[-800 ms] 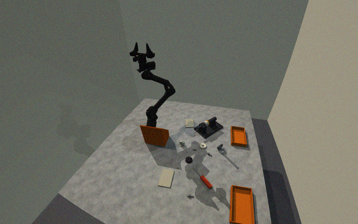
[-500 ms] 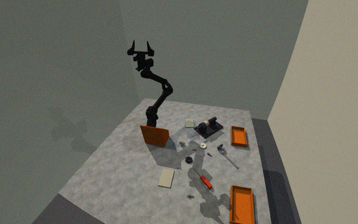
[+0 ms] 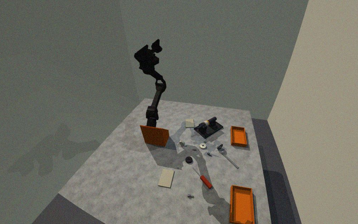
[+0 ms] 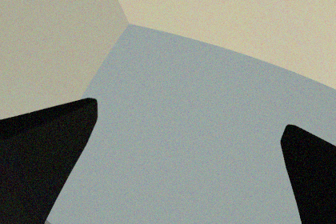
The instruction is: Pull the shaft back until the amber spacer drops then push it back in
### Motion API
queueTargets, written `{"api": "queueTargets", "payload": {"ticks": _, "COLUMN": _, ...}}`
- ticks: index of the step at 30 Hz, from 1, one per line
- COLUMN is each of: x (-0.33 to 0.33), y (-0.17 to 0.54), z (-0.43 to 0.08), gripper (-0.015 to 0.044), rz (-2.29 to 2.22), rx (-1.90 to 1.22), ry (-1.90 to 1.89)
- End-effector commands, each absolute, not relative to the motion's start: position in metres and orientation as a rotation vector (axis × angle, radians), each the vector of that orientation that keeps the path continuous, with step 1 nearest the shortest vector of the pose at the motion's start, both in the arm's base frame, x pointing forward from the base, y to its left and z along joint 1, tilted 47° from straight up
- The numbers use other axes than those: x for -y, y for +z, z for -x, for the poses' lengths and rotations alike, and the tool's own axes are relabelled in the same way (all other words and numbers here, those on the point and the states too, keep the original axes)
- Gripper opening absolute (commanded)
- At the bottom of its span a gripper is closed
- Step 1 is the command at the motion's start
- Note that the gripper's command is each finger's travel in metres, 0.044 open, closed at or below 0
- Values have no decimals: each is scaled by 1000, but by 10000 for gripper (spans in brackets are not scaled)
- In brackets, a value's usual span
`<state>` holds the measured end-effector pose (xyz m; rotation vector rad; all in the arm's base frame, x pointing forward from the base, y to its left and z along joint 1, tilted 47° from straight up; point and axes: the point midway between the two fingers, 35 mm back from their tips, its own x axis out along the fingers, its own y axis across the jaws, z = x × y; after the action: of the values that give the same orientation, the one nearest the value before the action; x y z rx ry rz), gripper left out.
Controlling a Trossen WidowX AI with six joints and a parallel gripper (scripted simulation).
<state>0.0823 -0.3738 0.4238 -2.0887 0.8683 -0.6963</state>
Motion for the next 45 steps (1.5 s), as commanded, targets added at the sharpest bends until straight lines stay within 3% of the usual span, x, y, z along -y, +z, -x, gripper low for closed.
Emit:
{"api": "queueTargets", "payload": {"ticks": 1, "x": 374, "y": 397, "z": -138, "gripper": 440, "rz": 1929, "rx": -693, "ry": -565}}
{"api": "queueTargets", "payload": {"ticks": 12, "x": 318, "y": 314, "z": -285, "gripper": 440, "rz": 1430, "rx": -401, "ry": -129}}
{"api": "queueTargets", "payload": {"ticks": 25, "x": 156, "y": 207, "z": -401, "gripper": 440, "rz": 765, "rx": -407, "ry": 483}}
{"api": "queueTargets", "payload": {"ticks": 33, "x": 26, "y": 150, "z": -413, "gripper": 440, "rz": 385, "rx": -613, "ry": 841}}
{"api": "queueTargets", "payload": {"ticks": 41, "x": -97, "y": 107, "z": -372, "gripper": 440, "rz": 77, "rx": -970, "ry": 1122}}
{"api": "queueTargets", "payload": {"ticks": 45, "x": -117, "y": 102, "z": -360, "gripper": 440, "rz": 33, "rx": -1049, "ry": 1160}}
